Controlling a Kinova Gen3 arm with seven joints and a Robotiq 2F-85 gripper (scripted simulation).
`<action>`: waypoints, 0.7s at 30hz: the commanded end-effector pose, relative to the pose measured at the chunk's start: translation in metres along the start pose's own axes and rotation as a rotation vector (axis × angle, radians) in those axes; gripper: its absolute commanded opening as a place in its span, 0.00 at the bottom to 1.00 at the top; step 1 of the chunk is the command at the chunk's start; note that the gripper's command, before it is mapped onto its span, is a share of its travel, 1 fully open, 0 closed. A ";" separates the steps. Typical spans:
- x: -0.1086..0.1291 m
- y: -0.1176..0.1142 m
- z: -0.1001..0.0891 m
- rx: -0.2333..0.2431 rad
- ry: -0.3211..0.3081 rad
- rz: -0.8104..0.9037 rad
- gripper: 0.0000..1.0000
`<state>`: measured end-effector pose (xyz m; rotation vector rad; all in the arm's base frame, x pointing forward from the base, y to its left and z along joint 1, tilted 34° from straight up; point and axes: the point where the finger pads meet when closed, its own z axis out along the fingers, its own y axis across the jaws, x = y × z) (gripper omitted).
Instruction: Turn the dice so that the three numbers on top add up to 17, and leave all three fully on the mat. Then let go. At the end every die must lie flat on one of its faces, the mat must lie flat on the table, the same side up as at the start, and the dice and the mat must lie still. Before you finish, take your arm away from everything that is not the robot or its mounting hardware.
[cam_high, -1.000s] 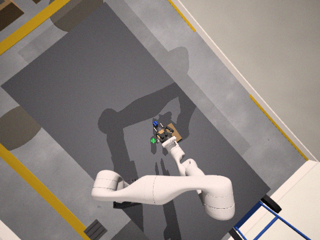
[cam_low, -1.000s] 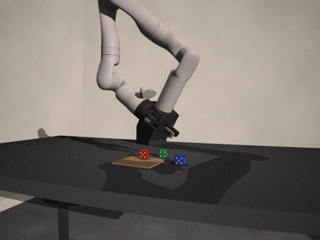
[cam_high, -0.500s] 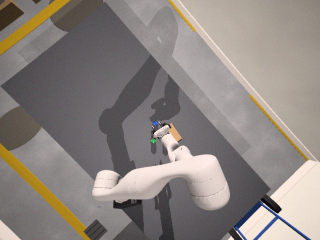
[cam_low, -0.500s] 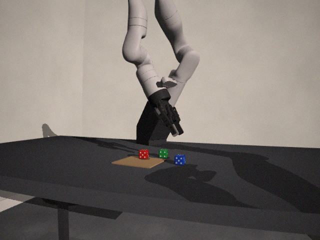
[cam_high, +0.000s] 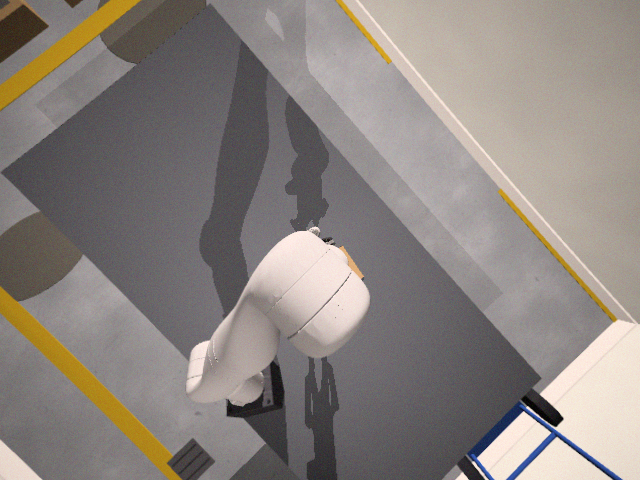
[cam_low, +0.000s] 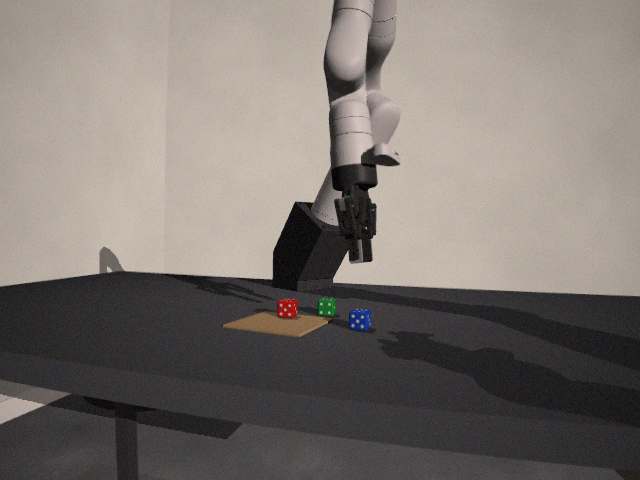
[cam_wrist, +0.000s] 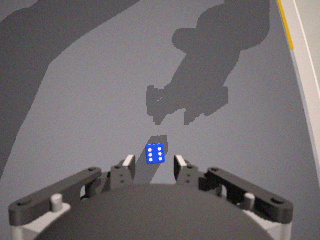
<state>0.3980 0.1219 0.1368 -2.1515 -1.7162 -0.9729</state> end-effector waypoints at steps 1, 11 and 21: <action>0.010 0.000 -0.001 0.022 -0.032 -0.041 0.46; 0.013 0.001 -0.004 0.028 -0.097 -0.041 0.46; 0.015 0.003 -0.006 0.025 -0.117 -0.041 0.46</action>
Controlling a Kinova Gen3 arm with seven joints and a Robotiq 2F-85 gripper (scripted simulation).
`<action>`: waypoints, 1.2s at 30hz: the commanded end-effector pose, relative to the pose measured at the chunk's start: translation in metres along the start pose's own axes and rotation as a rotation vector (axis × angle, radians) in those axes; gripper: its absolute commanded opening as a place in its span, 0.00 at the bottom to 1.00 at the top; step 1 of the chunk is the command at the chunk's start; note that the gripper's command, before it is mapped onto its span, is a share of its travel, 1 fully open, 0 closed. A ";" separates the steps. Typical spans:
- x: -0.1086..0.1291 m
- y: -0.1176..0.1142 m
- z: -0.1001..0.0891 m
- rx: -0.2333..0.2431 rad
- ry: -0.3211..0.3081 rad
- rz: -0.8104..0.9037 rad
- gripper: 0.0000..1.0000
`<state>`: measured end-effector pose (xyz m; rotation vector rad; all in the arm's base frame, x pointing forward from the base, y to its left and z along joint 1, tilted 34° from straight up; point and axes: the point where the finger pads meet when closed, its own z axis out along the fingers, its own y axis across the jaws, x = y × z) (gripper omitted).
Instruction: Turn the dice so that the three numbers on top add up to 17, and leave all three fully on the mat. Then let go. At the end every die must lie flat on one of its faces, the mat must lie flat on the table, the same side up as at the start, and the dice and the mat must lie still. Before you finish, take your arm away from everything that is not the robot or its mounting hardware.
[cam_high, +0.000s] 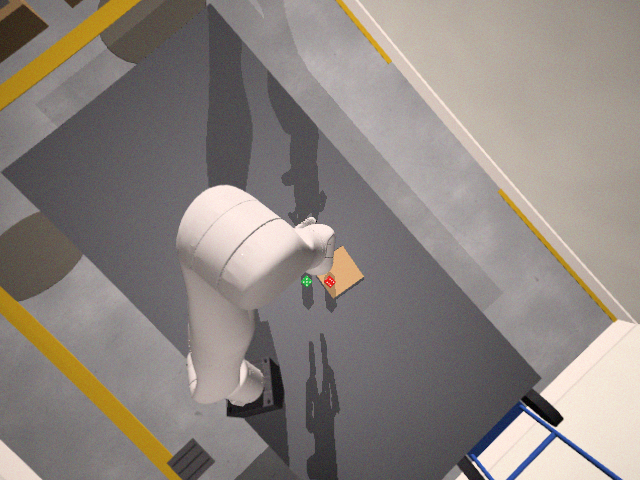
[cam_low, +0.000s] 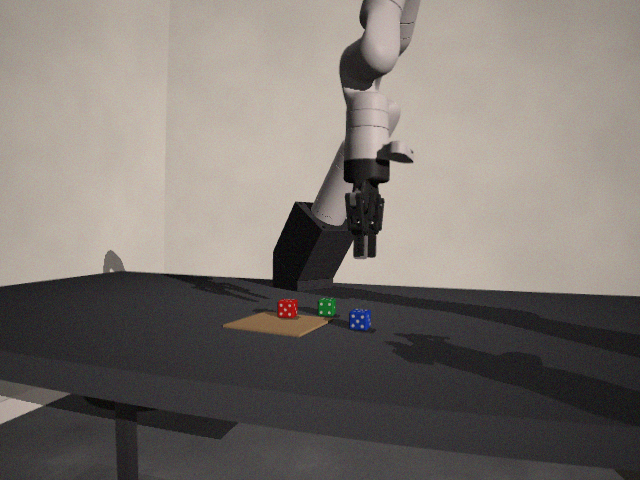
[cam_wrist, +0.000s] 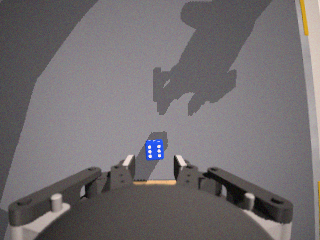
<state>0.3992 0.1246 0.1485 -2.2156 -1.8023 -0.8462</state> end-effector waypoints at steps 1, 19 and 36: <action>0.005 0.000 0.000 0.001 -0.002 -0.015 0.46; 0.005 0.000 0.000 0.001 -0.003 -0.013 1.00; 0.004 -0.001 0.005 0.005 0.000 0.265 1.00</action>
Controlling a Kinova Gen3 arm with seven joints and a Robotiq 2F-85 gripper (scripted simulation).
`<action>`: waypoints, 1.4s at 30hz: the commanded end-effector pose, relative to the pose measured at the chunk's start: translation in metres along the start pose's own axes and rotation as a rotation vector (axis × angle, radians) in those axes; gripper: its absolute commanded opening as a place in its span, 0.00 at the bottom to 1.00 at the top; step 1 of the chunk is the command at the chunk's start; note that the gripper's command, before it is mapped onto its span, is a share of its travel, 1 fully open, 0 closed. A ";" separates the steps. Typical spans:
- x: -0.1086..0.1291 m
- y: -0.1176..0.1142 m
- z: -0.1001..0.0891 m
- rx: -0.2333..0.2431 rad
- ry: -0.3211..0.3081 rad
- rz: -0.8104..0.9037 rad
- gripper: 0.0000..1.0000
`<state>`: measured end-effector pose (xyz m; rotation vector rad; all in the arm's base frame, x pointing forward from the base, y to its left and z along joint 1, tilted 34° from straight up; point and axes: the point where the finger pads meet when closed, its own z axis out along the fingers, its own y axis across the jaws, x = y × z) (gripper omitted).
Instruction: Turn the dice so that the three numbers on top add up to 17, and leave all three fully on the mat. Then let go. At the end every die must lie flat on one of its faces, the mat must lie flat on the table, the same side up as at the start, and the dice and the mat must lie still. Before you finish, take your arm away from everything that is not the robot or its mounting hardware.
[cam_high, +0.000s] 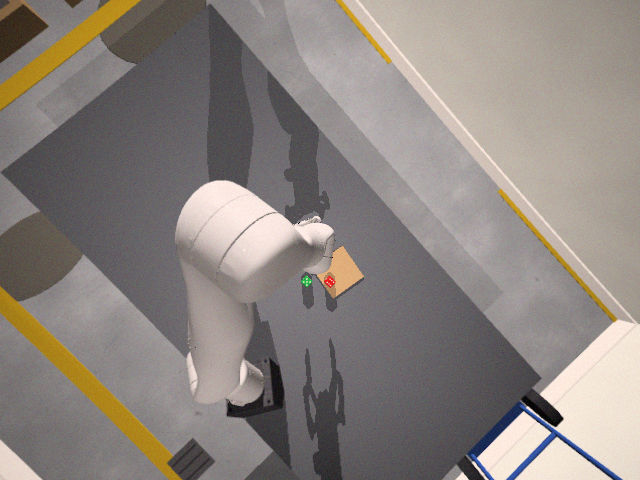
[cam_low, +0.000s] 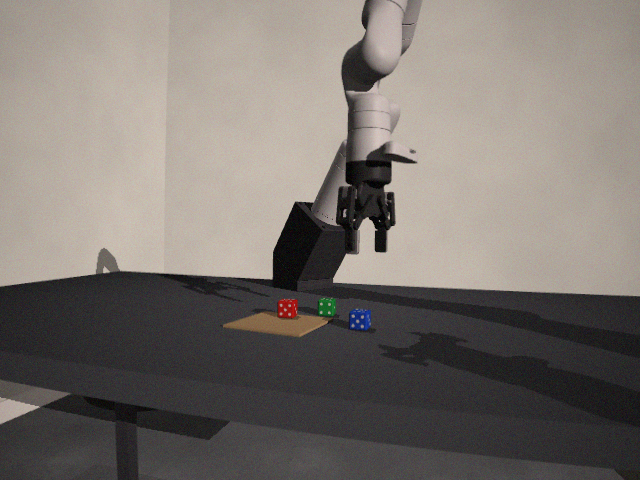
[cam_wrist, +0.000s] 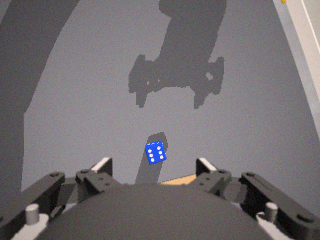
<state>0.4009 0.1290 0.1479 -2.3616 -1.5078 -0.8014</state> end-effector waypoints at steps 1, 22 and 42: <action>0.000 -0.002 0.002 0.006 -0.003 0.074 1.00; -0.008 -0.001 0.018 0.004 -0.005 0.948 1.00; -0.011 0.001 0.024 -0.003 -0.005 1.263 1.00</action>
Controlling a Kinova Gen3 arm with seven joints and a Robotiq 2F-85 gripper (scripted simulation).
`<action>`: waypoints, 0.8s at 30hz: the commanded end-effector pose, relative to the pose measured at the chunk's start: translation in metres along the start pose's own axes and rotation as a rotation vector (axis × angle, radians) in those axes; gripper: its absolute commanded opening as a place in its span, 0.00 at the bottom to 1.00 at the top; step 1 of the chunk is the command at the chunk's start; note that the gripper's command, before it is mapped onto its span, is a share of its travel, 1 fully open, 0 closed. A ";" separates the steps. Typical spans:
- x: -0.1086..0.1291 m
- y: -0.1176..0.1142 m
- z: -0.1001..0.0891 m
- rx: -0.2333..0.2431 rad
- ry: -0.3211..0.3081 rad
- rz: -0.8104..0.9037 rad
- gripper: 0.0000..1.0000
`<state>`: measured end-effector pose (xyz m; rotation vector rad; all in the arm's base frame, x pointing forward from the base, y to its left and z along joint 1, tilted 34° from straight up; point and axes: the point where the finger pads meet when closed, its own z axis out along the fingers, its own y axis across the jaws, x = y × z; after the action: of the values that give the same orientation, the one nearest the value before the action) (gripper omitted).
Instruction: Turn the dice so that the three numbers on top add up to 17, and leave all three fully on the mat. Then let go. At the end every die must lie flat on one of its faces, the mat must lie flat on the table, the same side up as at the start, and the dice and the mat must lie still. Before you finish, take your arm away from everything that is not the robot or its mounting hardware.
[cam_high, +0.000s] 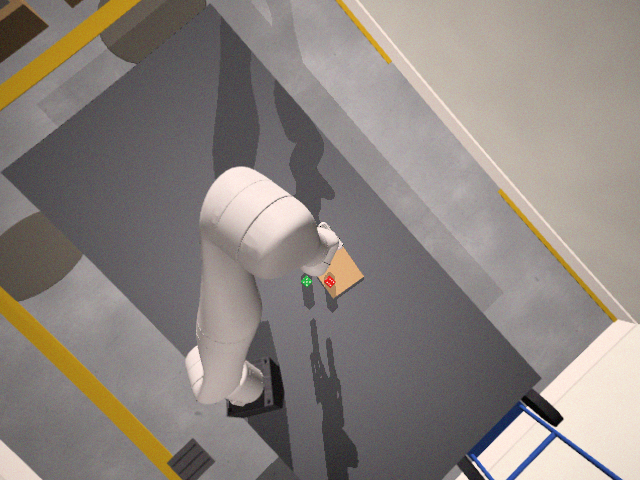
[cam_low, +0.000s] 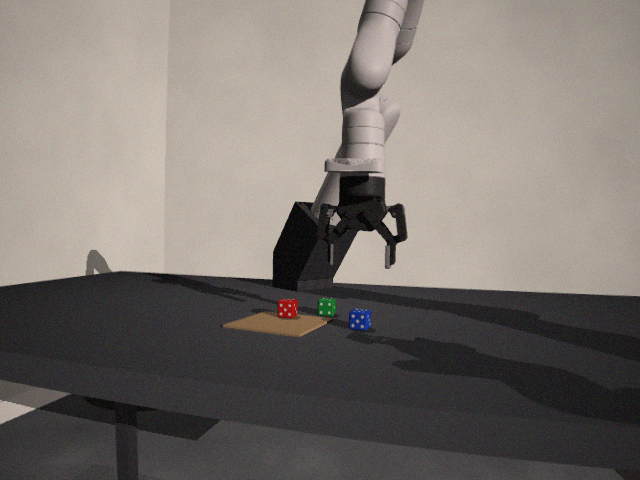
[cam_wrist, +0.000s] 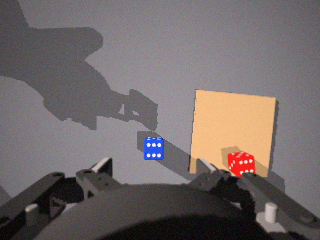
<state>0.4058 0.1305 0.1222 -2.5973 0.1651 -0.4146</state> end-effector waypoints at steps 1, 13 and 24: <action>0.000 -0.001 0.000 0.000 0.000 0.000 1.00; 0.000 -0.001 0.000 0.000 0.000 0.000 0.46; 0.000 -0.001 0.000 0.000 0.000 0.000 0.46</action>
<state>0.4056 0.1314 0.1220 -2.5971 0.1641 -0.4128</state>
